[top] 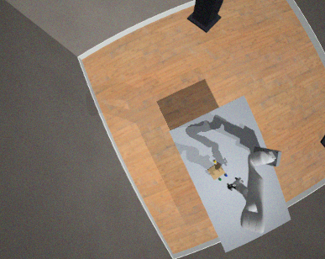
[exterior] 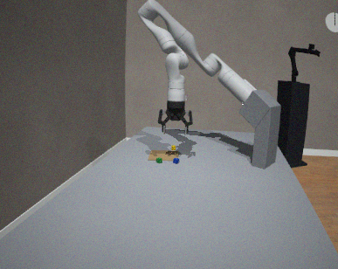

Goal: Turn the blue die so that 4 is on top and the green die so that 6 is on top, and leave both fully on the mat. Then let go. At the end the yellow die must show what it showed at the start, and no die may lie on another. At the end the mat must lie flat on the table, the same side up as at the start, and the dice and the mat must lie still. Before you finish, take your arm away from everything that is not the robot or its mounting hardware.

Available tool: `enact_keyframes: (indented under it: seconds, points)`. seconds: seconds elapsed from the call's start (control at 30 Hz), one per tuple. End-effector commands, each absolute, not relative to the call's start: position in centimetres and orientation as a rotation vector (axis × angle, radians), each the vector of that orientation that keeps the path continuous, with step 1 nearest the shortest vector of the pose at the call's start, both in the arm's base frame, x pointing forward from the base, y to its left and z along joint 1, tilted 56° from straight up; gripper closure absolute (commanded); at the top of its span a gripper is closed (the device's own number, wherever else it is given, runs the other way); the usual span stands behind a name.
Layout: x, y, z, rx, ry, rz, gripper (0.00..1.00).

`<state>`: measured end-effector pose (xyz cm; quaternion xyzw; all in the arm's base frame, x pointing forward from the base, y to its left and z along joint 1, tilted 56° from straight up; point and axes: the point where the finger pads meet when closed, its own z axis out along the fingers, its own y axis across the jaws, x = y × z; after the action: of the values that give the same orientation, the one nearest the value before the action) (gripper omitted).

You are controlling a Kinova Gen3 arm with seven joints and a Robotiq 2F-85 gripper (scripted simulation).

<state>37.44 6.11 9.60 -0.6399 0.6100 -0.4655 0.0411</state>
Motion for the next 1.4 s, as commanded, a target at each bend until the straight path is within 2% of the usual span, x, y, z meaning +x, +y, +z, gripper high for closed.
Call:
enact_keyframes:
  seconds: [0.0, 0.73, 1.37]
  points:
    - [37.6, 5.9, 9.5, -2.045, 1.816, -1.447, 0.0]
    - [38.7, 5.6, 8.5, -2.876, 1.042, -1.542, 0.0]
    - [39.3, 4.7, 7.7, -3.474, -0.124, -1.405, 0.0]
